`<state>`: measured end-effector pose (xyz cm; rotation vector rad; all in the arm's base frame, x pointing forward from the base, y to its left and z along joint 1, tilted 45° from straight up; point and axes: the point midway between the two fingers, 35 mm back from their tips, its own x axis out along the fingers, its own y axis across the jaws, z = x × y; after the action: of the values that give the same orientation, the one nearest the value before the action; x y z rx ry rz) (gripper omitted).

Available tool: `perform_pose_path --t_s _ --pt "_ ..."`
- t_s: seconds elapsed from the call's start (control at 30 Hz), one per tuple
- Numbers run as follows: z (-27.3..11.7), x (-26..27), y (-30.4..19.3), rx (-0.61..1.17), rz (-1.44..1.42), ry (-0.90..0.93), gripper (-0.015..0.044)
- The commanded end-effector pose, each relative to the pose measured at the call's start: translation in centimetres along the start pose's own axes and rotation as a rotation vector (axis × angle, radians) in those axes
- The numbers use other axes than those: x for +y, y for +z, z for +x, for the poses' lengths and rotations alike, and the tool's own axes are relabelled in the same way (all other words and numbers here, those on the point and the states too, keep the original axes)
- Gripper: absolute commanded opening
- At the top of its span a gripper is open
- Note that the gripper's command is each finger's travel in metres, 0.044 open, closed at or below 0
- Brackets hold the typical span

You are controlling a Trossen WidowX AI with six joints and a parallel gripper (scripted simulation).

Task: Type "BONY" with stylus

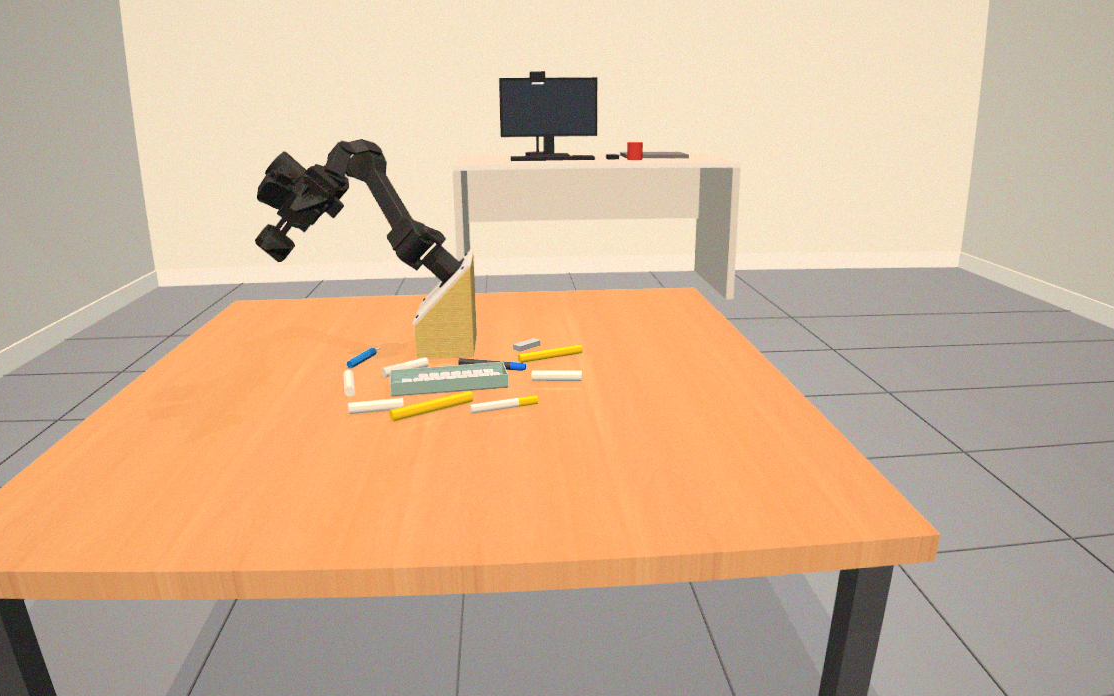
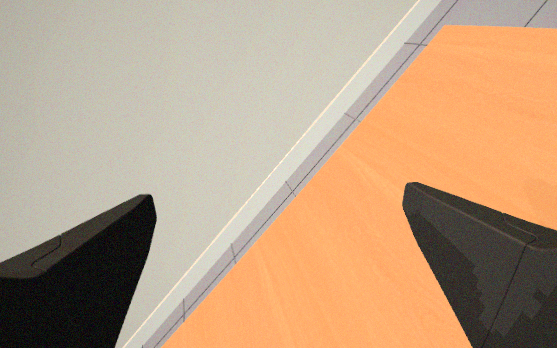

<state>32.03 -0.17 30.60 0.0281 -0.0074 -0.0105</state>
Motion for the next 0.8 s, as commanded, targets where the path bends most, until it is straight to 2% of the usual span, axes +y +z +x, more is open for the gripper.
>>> perform_pose_path --t_s 0.0,0.27,0.53,0.77 --pt "0.2 0.0 -0.3 0.010 0.002 -0.001 0.0414" --pt "4.4 2.4 -12.4 0.459 -0.001 -0.056 0.0204" --pt "3.3 4.5 -25.6 0.910 -0.163 -0.167 0.0000" --pt "-1.2 4.8 -34.8 1.221 -0.447 -0.278 0.0000"
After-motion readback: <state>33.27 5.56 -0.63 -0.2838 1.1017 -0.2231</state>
